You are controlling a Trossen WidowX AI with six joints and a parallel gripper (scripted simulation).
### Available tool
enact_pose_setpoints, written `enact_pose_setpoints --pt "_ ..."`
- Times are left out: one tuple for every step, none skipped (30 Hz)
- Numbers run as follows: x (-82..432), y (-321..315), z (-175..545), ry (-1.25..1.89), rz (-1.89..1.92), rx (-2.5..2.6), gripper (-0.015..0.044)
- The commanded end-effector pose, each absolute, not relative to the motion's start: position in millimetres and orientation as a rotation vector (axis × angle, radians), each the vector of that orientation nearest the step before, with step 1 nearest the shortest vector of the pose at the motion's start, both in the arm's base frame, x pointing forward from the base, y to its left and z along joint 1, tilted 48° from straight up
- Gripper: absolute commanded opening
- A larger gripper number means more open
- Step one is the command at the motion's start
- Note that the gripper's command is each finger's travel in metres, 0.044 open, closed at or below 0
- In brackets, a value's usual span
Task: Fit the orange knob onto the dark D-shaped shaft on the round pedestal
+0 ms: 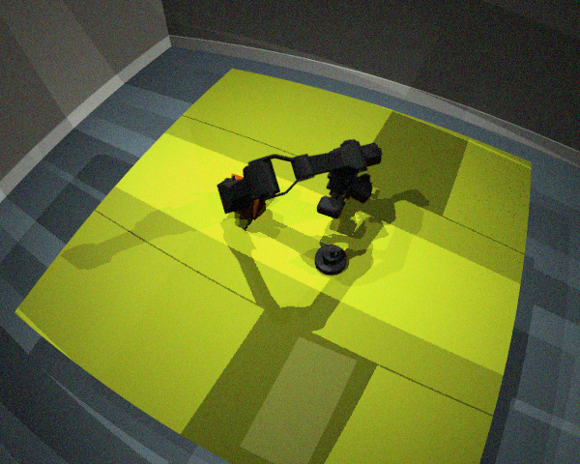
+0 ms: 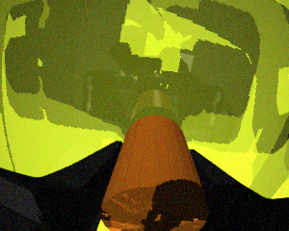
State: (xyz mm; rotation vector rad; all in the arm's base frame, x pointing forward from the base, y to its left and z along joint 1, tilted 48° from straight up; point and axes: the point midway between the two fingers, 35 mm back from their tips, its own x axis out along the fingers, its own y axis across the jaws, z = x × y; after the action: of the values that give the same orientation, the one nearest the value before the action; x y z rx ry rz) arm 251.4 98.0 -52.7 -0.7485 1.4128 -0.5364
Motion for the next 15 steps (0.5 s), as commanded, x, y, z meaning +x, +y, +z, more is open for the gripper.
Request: enact_pose_setpoints --pt "253.3 117.7 -42.3 1.406 -0.524 -0.741 0.0000" --pt "253.3 121.9 -39.3 1.406 -0.524 -0.740 0.0000" --pt "253.2 126.1 -36.2 1.406 -0.523 -0.740 0.0000" --pt "253.1 130.2 -33.0 1.407 -0.523 -0.740 0.0000" --pt "252.8 134.3 -29.8 1.407 -0.522 -0.740 0.0000" --pt "252.4 138.4 -26.5 1.407 -0.522 -0.739 0.0000" --pt "252.0 142.5 -23.1 1.407 -0.521 -0.739 0.0000" --pt "251.4 146.5 -19.7 1.407 -0.521 -0.739 0.0000" --pt "250.8 150.4 -16.3 1.408 -0.521 -0.739 0.0000" --pt "250.1 154.4 -12.8 1.408 -0.521 -0.739 0.0000" --pt "249.3 158.2 -9.2 1.408 -0.521 -0.739 0.0000" --pt "248.4 162.1 -5.6 1.408 -0.521 -0.739 0.0000" --pt "247.4 165.9 -1.9 1.408 -0.521 -0.739 0.0000" --pt "246.3 169.6 1.8 1.408 -0.522 -0.739 0.0000" --pt "245.1 173.3 5.6 1.408 -0.522 -0.740 0.0000"
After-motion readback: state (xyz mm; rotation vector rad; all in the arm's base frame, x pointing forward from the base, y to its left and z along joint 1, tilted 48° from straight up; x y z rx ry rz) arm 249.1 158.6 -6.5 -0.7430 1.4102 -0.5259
